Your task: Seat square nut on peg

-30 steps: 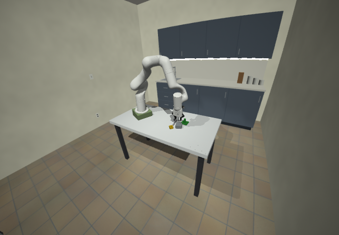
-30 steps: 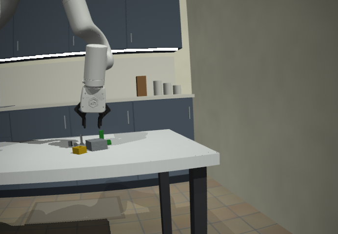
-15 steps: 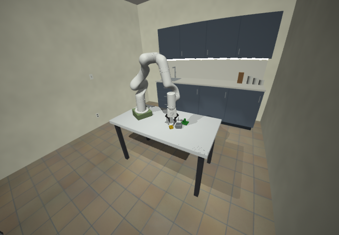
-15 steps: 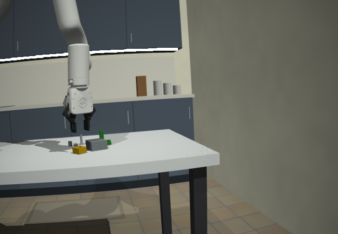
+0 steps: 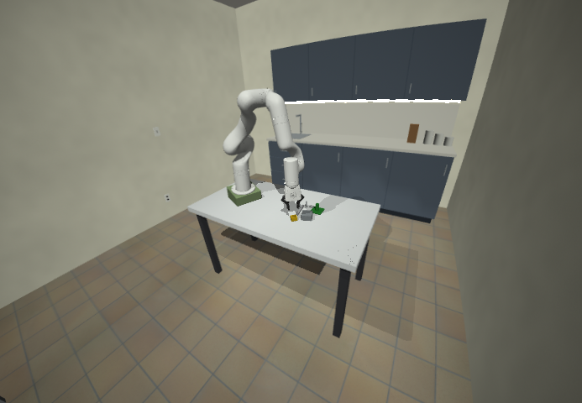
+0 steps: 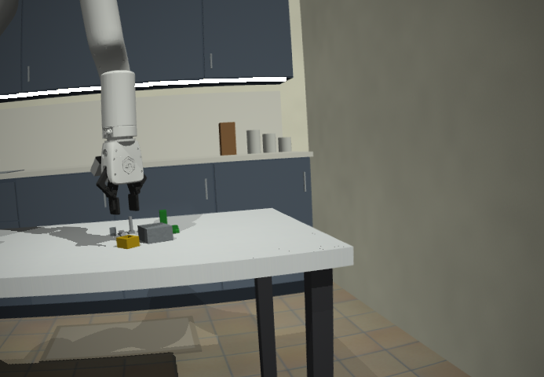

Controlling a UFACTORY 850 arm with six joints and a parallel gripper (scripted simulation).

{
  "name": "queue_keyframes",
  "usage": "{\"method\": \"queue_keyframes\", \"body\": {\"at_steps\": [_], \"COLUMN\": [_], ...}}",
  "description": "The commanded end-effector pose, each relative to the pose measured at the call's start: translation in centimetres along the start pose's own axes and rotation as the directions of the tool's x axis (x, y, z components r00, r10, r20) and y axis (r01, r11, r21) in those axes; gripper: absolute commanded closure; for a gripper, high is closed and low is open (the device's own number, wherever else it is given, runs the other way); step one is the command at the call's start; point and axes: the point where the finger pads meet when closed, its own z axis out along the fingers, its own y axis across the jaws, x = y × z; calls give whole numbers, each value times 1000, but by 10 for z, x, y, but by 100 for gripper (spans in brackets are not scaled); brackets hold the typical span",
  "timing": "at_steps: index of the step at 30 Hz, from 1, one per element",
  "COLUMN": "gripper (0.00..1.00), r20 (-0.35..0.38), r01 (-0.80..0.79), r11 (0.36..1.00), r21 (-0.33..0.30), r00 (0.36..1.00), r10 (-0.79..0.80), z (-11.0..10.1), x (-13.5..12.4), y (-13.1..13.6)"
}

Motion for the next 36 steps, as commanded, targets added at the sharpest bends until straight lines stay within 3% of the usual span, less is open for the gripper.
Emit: {"method": "queue_keyframes", "body": {"at_steps": [1, 19, 36], "gripper": [40, 40, 40], "r20": [4, 5, 9], "r01": [3, 3, 2], "r11": [1000, 1000, 1000], "r21": [1, 1, 7], "r00": [1000, 1000, 1000], "r10": [-3, -3, -2], "z": [-1, 2, 37], "x": [-1, -1, -4], "y": [0, 0, 0]}}
